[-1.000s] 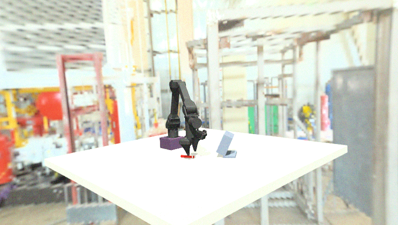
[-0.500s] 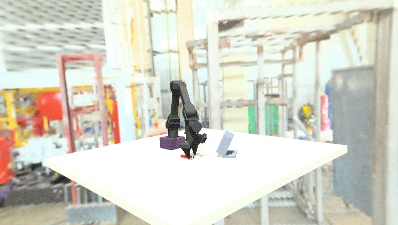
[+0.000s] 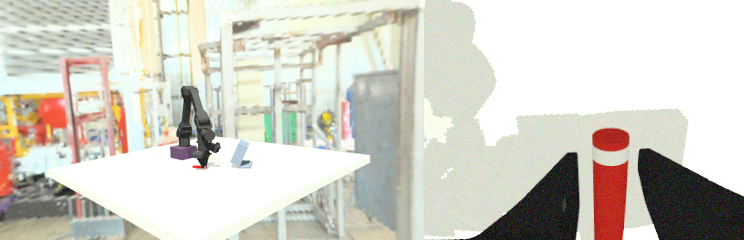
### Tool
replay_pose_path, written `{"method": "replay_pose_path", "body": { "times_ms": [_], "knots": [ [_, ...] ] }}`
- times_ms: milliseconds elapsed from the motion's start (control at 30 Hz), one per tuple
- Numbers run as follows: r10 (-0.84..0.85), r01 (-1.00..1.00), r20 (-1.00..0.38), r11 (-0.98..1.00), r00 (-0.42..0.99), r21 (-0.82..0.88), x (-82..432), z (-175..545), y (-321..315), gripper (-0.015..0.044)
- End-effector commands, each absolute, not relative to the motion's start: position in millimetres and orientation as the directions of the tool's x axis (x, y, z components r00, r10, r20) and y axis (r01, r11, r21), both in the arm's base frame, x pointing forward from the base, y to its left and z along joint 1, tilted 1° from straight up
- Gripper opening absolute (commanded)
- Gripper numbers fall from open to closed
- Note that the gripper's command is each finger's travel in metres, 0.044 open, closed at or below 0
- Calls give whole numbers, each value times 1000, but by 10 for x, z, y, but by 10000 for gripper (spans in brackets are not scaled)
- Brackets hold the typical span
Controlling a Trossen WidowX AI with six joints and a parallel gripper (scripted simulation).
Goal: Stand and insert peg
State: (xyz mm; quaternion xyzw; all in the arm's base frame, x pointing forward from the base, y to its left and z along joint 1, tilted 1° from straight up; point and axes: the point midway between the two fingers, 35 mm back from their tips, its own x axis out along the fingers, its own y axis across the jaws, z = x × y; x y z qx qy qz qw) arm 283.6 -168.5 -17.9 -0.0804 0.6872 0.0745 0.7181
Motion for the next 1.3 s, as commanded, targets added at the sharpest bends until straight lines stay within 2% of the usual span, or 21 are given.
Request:
{"method": "replay_pose_path", "body": {
  "times_ms": [0,367,567,1267],
  "knots": [
    [-7,-218,-999,976,44,-17,2837,-180,-1690,110],
    [-7,-218,-999,976,44,-17,2837,-180,-1690,50],
    [-4,-218,-999,976,51,-15,2834,-175,-1688,49],
    [37,-218,-973,976,226,-13,2752,-63,-1704,49]
  ]
}}
